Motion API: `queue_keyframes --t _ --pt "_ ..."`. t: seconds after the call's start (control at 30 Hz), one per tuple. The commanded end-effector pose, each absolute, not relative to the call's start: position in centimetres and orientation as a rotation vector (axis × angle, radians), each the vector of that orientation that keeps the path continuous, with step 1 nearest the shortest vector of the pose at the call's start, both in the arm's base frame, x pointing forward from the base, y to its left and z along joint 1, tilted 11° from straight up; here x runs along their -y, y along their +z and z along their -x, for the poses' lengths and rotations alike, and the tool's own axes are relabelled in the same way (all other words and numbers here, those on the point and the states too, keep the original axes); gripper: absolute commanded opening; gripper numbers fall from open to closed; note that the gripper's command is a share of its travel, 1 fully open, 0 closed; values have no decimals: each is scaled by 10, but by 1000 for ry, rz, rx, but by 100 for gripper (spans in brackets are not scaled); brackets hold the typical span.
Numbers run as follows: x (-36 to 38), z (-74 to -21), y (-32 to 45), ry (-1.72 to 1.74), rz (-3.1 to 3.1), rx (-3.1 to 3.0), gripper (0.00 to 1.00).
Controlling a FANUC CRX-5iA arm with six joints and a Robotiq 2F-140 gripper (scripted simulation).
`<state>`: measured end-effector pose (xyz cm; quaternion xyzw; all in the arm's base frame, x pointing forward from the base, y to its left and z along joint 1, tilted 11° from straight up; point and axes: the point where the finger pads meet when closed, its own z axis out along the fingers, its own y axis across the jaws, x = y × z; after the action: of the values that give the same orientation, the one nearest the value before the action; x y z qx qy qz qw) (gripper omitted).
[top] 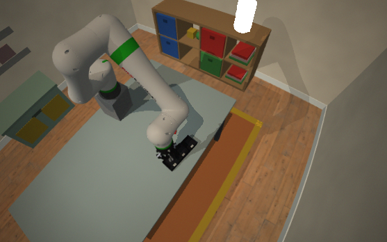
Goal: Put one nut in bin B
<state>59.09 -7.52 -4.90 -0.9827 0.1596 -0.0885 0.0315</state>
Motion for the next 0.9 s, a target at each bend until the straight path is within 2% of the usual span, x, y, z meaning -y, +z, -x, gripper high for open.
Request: queue_keyframes --t 0.0,0.6,0.87 --pt "75 -590 -44 -273 3027 -492 5" --pt "0 -593 -41 -273 3027 -492 5" --pt "-8 -593 -40 -273 3027 -492 5"
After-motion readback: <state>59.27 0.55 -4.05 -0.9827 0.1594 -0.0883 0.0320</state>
